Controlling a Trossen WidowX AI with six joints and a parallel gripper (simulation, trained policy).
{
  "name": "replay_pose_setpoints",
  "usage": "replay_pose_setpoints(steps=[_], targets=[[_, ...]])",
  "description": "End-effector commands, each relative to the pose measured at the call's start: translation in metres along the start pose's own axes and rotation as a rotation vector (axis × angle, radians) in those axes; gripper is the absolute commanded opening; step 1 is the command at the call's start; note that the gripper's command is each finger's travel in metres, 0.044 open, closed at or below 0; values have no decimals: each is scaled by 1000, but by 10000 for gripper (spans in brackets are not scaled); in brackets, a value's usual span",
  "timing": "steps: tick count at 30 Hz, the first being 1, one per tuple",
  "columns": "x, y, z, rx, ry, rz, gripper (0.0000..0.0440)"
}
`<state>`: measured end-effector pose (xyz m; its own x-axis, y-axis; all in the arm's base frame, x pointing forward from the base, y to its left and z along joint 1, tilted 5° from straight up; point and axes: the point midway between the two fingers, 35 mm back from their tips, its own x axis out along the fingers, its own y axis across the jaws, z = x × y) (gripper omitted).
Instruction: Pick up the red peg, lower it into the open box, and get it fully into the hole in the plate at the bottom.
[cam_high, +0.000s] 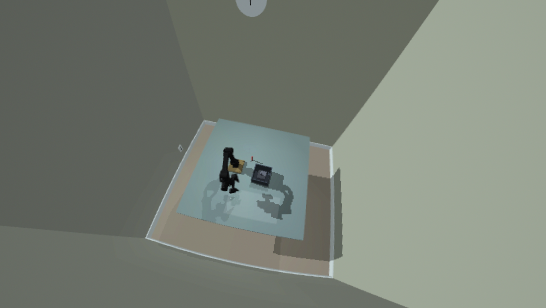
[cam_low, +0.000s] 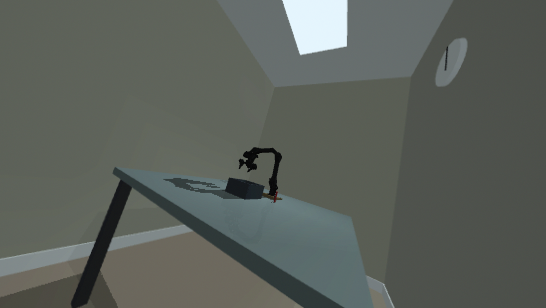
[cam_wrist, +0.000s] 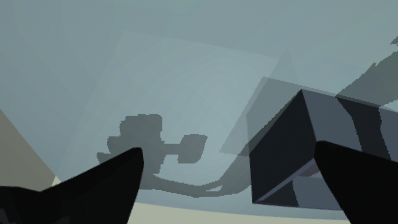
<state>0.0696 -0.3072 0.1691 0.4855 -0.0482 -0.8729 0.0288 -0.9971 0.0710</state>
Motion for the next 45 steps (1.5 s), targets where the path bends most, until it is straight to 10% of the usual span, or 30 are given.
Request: replay_pose_setpoints(steps=[1, 45], targets=[[4, -2, -21, -129, -37, -5, 440], [67, -203, -197, -1604, -248, -325, 440]])
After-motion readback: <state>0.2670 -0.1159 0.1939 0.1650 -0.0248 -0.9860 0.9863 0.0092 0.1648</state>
